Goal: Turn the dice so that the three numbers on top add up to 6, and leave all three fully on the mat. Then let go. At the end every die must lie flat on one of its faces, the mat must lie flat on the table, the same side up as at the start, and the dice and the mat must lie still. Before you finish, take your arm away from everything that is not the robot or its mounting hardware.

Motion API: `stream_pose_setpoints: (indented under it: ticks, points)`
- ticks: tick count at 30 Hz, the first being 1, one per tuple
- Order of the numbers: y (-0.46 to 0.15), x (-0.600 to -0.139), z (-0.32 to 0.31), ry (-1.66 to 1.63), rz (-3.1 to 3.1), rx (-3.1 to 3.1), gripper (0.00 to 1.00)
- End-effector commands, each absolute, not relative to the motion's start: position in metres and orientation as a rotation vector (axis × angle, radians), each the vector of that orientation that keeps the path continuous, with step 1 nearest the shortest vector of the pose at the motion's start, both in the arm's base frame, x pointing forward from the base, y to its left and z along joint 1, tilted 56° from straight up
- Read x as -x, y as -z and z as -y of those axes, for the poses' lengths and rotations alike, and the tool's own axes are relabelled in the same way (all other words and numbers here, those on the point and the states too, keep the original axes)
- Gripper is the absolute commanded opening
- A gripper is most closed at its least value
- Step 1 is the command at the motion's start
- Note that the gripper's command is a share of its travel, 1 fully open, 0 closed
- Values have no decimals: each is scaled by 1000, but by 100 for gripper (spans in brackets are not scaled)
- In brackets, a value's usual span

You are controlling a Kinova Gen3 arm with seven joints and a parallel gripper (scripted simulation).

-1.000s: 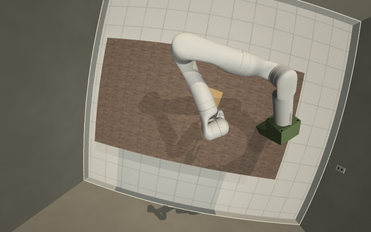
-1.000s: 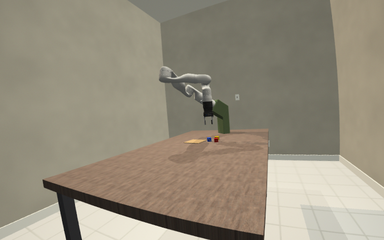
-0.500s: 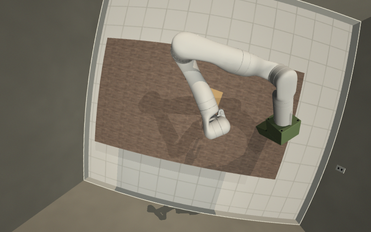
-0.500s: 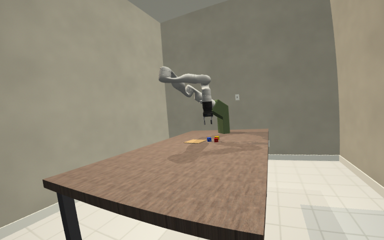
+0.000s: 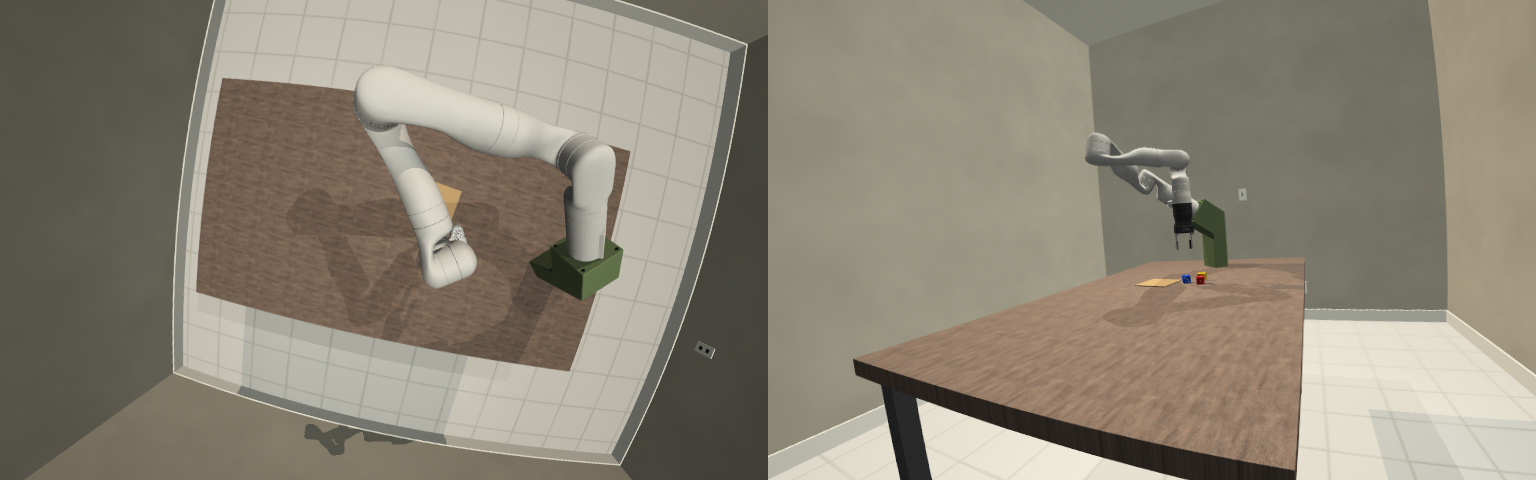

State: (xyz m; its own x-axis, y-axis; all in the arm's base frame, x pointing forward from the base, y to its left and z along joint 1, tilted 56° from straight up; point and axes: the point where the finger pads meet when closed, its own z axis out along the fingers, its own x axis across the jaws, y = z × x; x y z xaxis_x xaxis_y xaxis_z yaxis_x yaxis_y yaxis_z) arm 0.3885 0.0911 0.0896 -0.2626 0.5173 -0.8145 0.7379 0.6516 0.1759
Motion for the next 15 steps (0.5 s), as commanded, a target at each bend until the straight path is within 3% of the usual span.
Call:
stream_pose_setpoints:
  ticks: [1, 15]
  points:
    - [-90, -388, -92, 299, -1939, -979, 100]
    - [-88, -391, -87, 390, -2019, -824, 100]
